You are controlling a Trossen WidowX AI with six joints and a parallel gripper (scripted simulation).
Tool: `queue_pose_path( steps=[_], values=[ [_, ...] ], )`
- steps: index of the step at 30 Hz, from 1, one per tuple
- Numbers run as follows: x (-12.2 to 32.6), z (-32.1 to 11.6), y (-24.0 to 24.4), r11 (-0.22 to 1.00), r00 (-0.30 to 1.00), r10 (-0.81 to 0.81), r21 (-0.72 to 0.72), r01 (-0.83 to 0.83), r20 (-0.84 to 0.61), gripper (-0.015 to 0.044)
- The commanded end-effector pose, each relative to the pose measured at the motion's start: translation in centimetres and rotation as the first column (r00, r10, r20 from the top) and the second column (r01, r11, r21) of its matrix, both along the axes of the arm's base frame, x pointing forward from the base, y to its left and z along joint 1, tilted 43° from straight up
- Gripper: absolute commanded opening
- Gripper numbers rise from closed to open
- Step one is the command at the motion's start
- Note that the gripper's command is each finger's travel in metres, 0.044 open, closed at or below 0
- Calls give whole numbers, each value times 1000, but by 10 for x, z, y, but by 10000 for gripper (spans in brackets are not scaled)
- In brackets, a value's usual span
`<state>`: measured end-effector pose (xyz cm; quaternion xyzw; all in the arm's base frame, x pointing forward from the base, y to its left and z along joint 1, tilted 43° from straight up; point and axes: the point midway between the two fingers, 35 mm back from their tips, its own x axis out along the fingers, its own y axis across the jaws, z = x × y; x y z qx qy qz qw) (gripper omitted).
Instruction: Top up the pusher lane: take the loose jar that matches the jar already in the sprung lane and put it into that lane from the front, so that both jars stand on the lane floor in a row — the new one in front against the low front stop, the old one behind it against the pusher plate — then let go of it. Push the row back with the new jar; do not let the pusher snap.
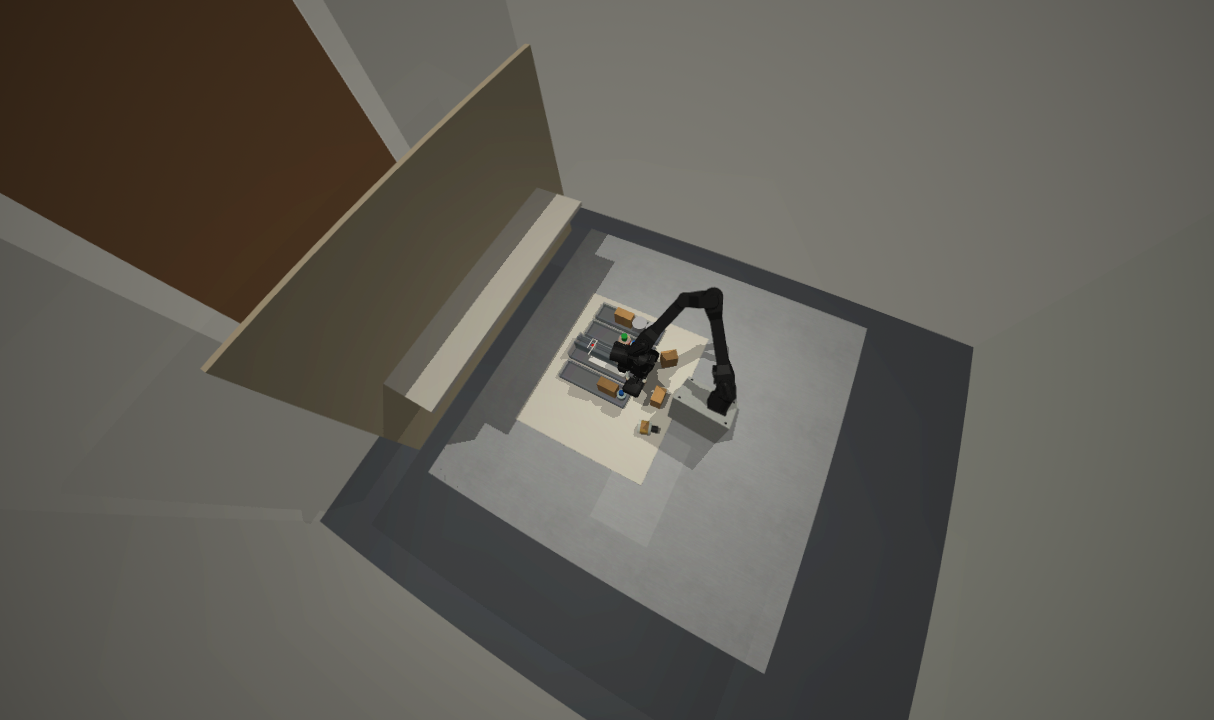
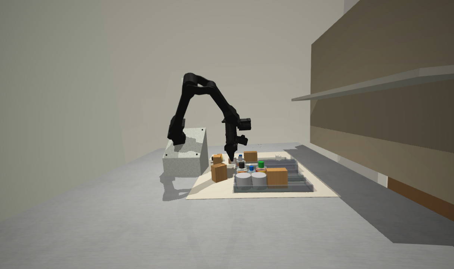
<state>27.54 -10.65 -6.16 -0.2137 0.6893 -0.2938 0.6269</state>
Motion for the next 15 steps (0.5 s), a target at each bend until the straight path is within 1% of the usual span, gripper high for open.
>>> queue_pose_path(
  steps=[1,15],
  values=[
    [6,1,-1,1000,1000,4,-3,-4,13,0],
    [12,1,-1,1000,1000,4,-3,-4,13,0]
  ],
)
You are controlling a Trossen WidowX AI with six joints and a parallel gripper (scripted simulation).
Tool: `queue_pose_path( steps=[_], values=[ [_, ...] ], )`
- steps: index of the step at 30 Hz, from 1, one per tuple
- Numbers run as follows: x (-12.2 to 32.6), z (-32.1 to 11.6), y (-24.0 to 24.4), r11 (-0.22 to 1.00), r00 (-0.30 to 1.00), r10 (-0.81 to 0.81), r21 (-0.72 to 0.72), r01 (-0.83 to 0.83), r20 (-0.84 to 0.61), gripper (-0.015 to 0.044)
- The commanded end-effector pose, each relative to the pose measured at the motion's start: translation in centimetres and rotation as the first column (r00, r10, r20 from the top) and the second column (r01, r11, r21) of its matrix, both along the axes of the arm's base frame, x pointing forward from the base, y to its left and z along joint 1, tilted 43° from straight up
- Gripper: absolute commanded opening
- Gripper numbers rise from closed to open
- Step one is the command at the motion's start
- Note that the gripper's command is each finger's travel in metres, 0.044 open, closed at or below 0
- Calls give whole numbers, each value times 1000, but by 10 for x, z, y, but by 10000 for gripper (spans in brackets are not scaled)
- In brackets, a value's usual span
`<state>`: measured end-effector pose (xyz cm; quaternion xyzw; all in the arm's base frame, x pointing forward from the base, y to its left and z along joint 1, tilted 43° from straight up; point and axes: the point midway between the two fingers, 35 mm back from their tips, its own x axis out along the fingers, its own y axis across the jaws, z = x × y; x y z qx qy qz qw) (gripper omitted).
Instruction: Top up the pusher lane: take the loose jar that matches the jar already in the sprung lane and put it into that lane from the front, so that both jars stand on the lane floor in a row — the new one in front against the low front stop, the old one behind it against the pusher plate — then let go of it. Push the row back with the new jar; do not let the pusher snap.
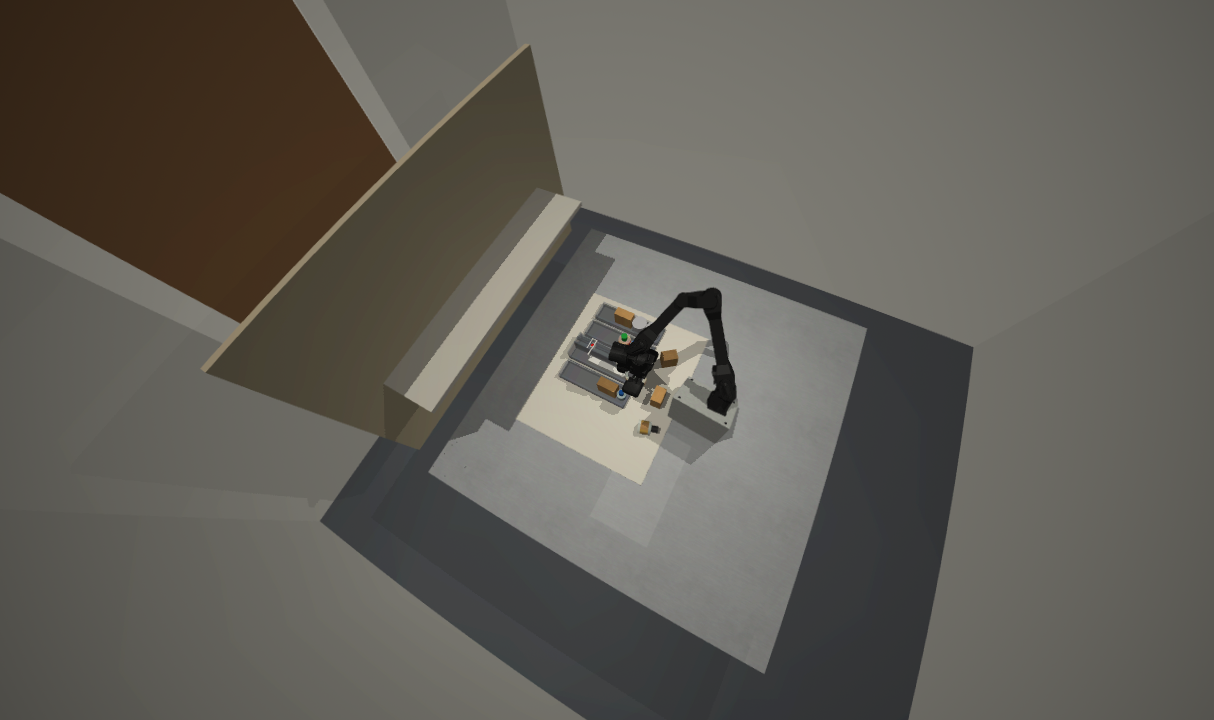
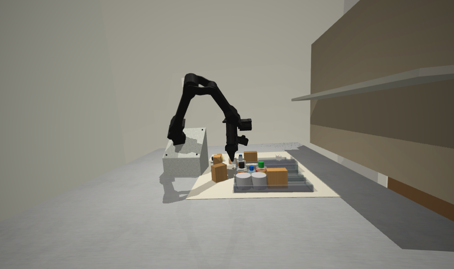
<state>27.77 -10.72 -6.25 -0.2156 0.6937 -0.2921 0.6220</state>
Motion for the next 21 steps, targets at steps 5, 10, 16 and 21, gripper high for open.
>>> queue_pose_path(
  steps=[5,10,16,21],
  values=[
    [12,2,-1,1000,1000,4,-3,-4,28,0],
    [15,2,-1,1000,1000,4,-3,-4,28,0],
    [17,2,-2,1000,1000,4,-4,-4,28,0],
    [20,3,-2,1000,1000,4,-4,-4,28,0]
  ],
)
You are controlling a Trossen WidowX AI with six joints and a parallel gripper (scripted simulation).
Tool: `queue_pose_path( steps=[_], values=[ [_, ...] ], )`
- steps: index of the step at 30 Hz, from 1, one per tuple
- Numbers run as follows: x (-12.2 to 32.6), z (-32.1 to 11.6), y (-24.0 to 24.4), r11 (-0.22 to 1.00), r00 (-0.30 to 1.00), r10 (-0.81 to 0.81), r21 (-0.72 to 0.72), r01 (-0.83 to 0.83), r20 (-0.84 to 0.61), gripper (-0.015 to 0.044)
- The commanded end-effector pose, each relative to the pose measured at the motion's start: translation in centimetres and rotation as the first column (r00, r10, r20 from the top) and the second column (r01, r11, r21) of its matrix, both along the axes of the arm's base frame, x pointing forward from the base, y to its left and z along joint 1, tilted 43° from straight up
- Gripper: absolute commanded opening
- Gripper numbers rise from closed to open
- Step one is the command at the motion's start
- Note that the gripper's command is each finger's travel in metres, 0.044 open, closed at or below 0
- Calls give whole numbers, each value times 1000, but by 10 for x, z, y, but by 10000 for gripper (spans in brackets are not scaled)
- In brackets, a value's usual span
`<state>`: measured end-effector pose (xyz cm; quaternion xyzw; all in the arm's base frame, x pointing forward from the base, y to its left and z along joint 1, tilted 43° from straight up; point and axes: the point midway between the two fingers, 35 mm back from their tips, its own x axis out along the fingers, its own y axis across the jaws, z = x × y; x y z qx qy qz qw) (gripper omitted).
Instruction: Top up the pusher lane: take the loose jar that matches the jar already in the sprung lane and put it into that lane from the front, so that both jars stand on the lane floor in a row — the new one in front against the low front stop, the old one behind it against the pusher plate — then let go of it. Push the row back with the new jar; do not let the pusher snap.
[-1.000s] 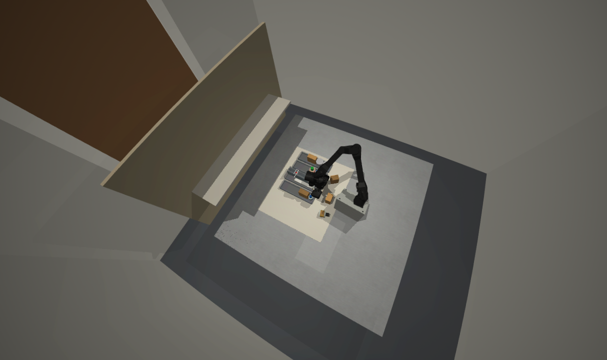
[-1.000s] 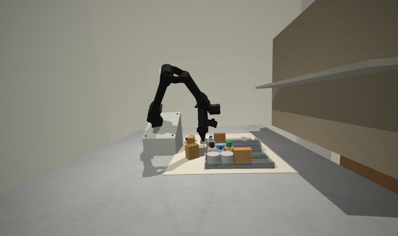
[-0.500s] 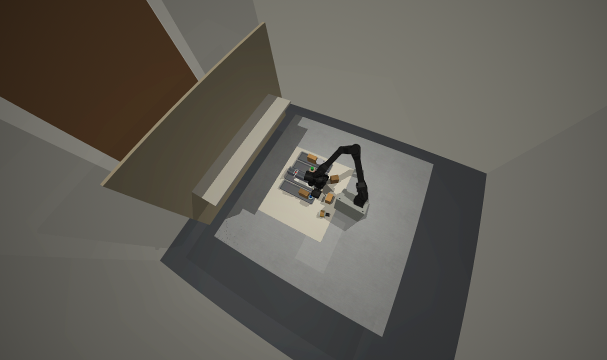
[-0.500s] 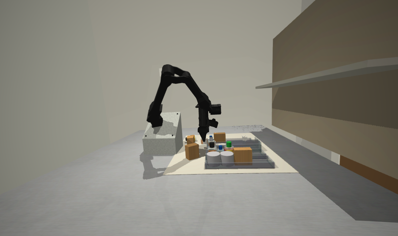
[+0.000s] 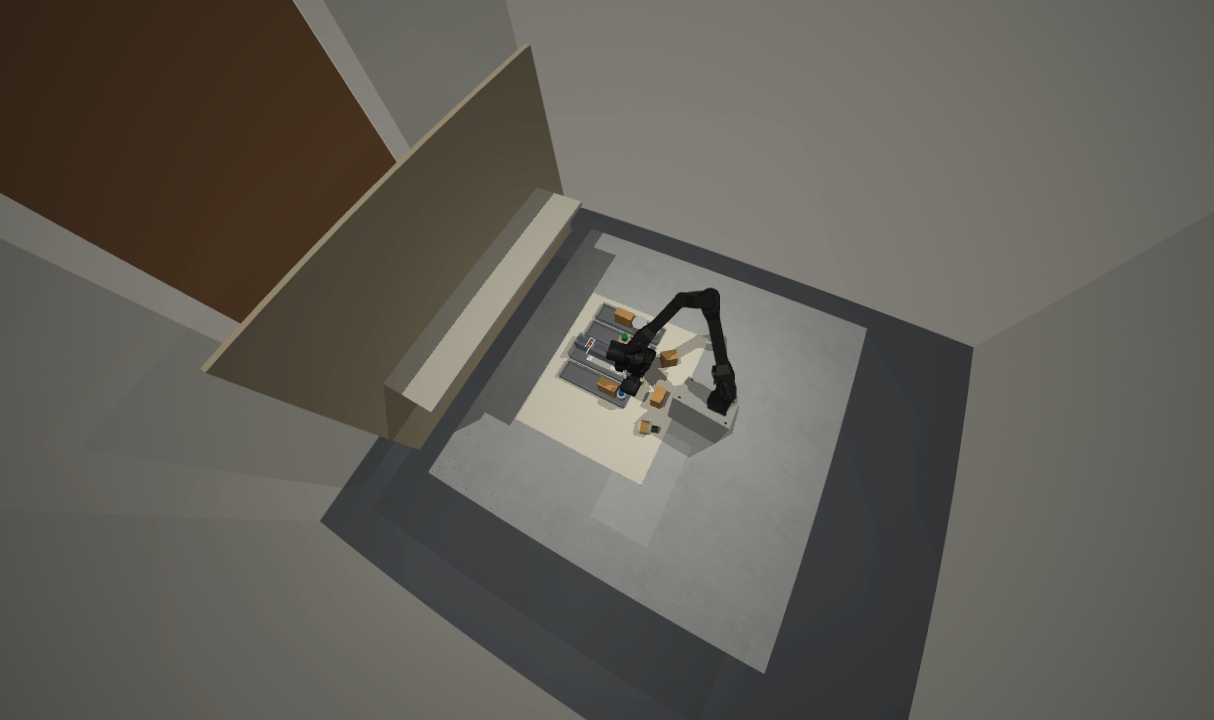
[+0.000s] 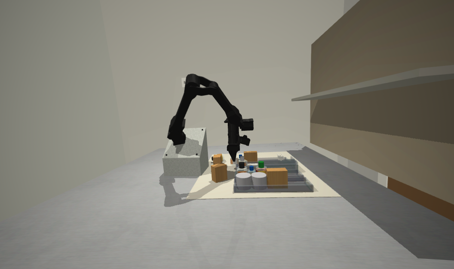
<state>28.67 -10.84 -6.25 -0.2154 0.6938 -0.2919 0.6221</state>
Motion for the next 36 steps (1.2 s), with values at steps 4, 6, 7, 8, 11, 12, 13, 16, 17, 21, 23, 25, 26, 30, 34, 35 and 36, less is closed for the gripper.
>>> queue_pose_path(
  steps=[4,6,7,8,11,12,13,16,17,21,23,25,26,30,34,35,36],
  values=[
    [12,3,-1,1000,1000,4,-4,-4,28,0],
    [13,3,-1,1000,1000,4,-4,-4,28,0],
    [14,3,-1,1000,1000,4,-4,-4,28,0],
    [14,3,-1,1000,1000,4,-4,-4,28,0],
    [15,3,-1,1000,1000,4,-4,-4,28,0],
    [16,3,-1,1000,1000,4,-4,-4,28,0],
    [16,3,-2,1000,1000,4,-4,-4,28,0],
    [18,3,-2,1000,1000,4,-4,-4,28,0],
    [18,3,-2,1000,1000,4,-4,-4,28,0],
    [20,4,-2,1000,1000,4,-4,-4,29,0],
    [21,4,-2,1000,1000,4,-4,-4,29,0],
    [22,4,-2,1000,1000,4,-4,-4,29,0],
    [22,4,-2,1000,1000,4,-4,-4,29,0],
    [24,4,-2,1000,1000,4,-4,-4,29,0],
    [25,5,-2,1000,1000,4,-4,-4,29,0],
    [26,5,-2,1000,1000,4,-4,-4,29,0],
    [26,5,-2,1000,1000,4,-4,-4,29,0]
  ],
)
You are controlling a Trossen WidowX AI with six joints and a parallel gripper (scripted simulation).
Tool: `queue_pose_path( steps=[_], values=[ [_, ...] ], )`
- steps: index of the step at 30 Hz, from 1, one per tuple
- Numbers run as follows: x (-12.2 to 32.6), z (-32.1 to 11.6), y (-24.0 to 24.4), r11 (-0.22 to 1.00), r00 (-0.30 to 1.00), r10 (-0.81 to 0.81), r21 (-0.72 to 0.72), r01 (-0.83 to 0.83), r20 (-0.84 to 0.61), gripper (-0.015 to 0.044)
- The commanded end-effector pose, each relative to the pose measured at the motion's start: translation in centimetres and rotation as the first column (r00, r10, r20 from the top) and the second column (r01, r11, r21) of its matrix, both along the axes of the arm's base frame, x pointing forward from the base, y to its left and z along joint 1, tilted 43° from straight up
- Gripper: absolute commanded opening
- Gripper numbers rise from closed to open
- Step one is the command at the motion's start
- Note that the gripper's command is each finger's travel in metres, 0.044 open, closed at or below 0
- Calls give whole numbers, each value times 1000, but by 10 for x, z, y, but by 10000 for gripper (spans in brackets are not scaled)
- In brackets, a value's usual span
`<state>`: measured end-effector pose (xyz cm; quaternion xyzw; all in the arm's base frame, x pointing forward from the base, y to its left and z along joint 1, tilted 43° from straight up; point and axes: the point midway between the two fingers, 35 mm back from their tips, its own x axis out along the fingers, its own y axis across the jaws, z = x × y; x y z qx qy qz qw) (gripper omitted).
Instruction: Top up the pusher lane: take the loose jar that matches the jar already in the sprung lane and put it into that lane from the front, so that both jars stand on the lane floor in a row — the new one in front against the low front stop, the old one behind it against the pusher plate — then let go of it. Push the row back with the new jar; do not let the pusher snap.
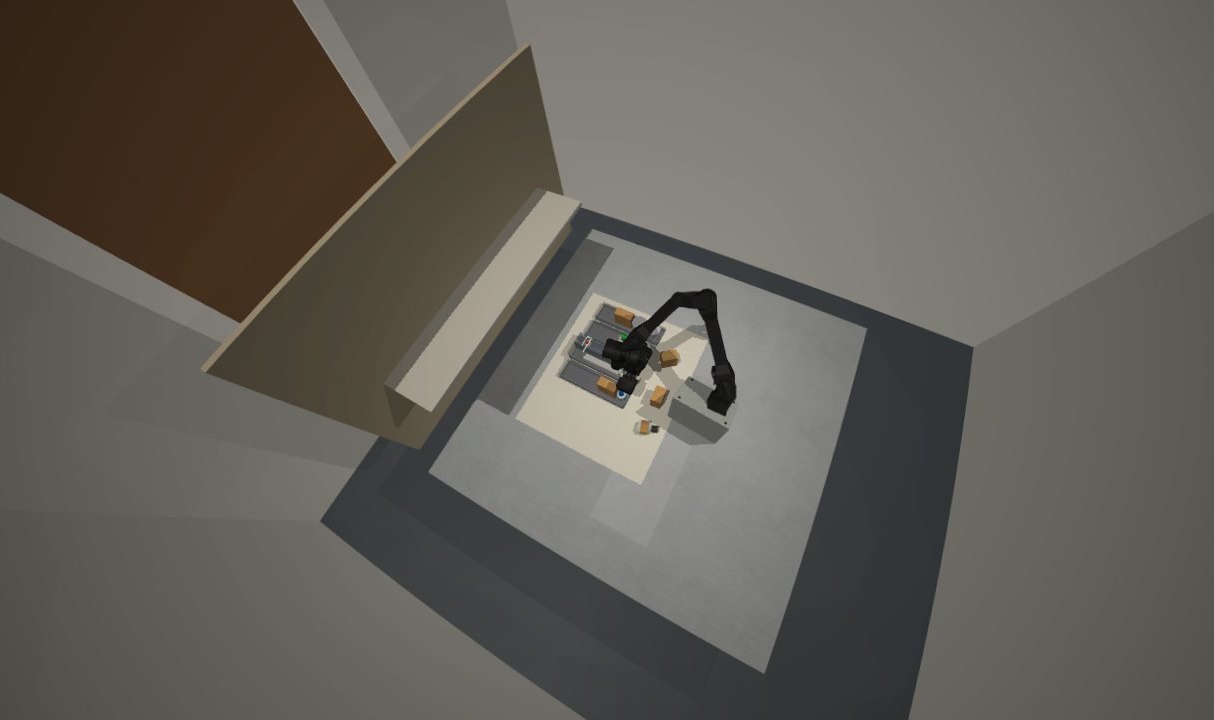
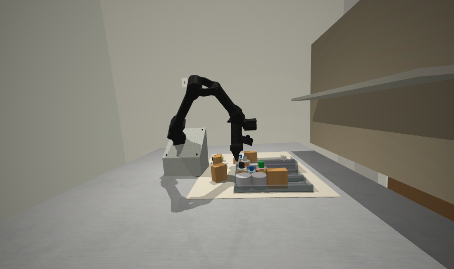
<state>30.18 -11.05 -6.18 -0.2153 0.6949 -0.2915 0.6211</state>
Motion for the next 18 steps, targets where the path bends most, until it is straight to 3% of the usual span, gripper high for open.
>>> queue_pose_path(
  steps=[1,18],
  values=[
    [12,4,0,1000,999,5,-5,-4,32,0],
    [19,6,-1,1000,999,5,-5,-4,33,0]
  ],
)
